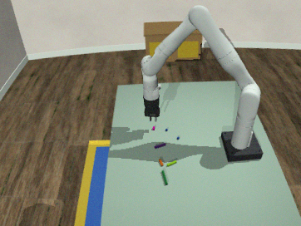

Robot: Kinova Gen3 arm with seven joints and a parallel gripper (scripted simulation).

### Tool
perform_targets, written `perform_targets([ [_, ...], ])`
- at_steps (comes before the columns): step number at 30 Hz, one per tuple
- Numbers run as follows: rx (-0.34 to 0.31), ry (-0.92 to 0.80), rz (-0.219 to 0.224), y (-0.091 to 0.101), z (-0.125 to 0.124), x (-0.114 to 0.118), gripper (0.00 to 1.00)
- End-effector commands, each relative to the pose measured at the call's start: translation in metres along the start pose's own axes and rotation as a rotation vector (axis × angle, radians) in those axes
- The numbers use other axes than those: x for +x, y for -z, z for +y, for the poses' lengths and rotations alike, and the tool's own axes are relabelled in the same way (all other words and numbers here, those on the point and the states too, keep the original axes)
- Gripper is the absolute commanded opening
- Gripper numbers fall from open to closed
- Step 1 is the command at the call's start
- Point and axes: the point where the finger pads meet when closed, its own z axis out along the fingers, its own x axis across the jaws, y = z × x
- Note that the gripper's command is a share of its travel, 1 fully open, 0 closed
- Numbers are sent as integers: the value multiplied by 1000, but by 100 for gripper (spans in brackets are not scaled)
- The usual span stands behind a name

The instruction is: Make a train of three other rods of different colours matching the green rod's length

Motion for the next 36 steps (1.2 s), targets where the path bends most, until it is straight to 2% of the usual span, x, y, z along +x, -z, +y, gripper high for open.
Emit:
perform_targets([
  [1, 5, 12, -1, 1, -2, -2, 54],
  [25, 5, 12, -1, 0, -2, -2, 54],
  [36, 5, 13, 1, -7, -2, -2, 54],
])
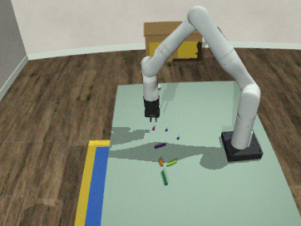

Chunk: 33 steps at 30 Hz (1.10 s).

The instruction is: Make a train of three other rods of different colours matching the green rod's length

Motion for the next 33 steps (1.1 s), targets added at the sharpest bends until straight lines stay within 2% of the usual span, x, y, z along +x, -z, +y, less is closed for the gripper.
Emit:
perform_targets([
  [1, 5, 10, -4, -4, -2, -2, 54],
  [33, 5, 11, -3, -42, -3, -1, 54],
])
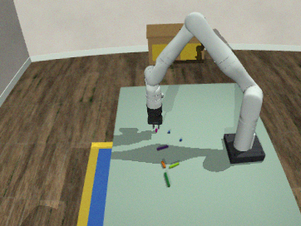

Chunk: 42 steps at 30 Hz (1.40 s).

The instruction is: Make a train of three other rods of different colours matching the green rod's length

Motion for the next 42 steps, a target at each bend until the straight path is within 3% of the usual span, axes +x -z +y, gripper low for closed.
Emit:
perform_targets([
  [1, 4, 1, 0, -5, 0, 0, 54],
  [42, 4, 1, -1, -8, 0, 0, 54],
])
